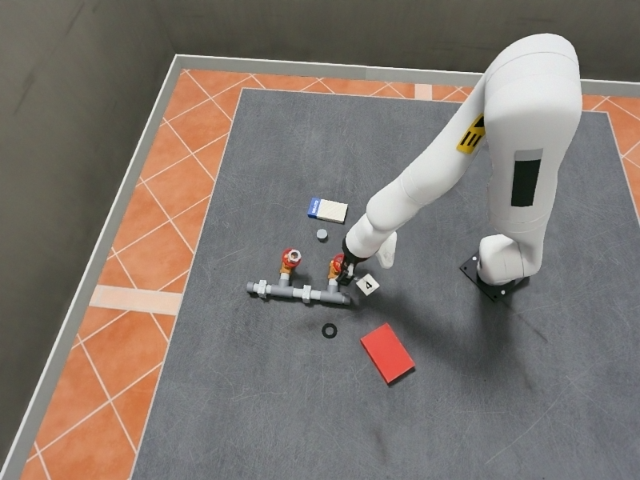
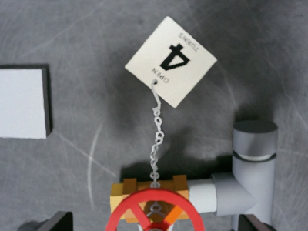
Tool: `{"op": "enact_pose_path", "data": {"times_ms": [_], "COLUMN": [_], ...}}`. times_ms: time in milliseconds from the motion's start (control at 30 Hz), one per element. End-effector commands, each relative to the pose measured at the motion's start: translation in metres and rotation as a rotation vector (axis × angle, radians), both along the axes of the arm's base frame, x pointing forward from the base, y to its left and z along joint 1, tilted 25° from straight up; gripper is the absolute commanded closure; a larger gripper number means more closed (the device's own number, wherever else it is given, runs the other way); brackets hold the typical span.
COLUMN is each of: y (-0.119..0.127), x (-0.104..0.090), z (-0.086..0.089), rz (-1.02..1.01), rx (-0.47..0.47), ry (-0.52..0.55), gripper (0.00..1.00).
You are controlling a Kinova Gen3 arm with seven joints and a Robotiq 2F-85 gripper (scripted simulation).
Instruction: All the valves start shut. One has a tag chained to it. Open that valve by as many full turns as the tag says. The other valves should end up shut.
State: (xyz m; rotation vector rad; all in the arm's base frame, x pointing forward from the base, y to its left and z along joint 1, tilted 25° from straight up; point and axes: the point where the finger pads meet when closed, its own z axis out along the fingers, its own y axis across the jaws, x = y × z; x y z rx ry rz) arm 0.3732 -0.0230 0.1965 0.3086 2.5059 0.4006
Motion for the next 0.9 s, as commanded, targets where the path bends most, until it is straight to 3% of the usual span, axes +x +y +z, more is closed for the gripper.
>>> {"op": "enact_pose_path", "data": {"times_ms": [0, 233, 867], "y": [-0.0002, -0.0002, -0.0002], "x": [0.0001, 0.0001, 0.0001], "z": [0.0001, 0.0001, 0.0002], "rz": [-0.034, -0.131, -0.598], "rx": [0.024, 0.095, 0.436], "ry": [0.009, 0.035, 0.162], "gripper": [0.00, 0.00, 0.00]}}
